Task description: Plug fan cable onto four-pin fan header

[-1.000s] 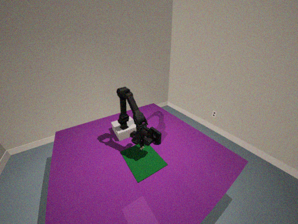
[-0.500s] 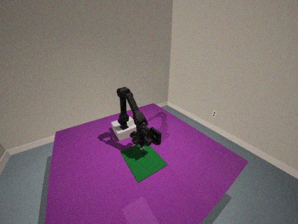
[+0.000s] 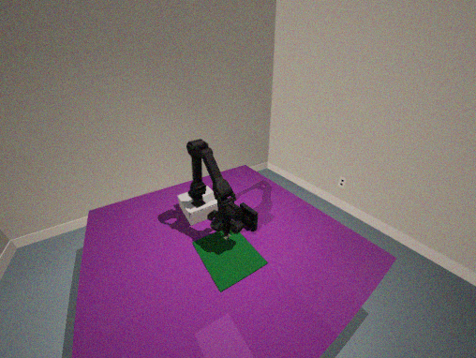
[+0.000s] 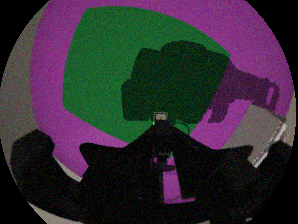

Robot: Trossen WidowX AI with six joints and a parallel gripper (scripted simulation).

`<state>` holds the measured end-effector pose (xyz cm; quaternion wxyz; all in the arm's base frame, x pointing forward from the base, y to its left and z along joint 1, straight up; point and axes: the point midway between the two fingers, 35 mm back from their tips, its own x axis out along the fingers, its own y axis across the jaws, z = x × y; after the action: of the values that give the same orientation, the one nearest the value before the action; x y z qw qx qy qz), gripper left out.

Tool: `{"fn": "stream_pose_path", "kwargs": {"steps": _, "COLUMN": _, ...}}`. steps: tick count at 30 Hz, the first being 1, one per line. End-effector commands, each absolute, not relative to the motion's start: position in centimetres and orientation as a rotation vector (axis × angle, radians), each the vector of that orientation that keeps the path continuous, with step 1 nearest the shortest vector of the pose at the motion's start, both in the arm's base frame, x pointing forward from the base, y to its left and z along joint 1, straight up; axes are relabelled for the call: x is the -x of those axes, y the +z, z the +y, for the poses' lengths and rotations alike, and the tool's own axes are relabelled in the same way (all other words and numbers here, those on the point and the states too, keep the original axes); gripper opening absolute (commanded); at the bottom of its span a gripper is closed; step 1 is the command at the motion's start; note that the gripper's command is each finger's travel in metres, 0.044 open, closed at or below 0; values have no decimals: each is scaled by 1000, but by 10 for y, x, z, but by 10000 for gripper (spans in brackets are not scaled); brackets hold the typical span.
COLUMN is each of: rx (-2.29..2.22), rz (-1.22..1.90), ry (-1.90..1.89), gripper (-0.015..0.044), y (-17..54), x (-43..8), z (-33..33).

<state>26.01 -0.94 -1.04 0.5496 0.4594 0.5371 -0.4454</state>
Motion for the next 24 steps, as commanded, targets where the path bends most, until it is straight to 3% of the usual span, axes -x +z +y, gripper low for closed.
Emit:
{"fn": "stream_pose_path", "kwargs": {"steps": 1, "rx": -1080, "rz": 1270, "ry": -1054, "gripper": 0, "y": -12, "x": -260, "z": -10}}
{"fn": "stream_pose_path", "kwargs": {"steps": 24, "rx": -1081, "rz": 1270, "ry": -1054, "gripper": 0, "y": -22, "x": -260, "z": -10}}
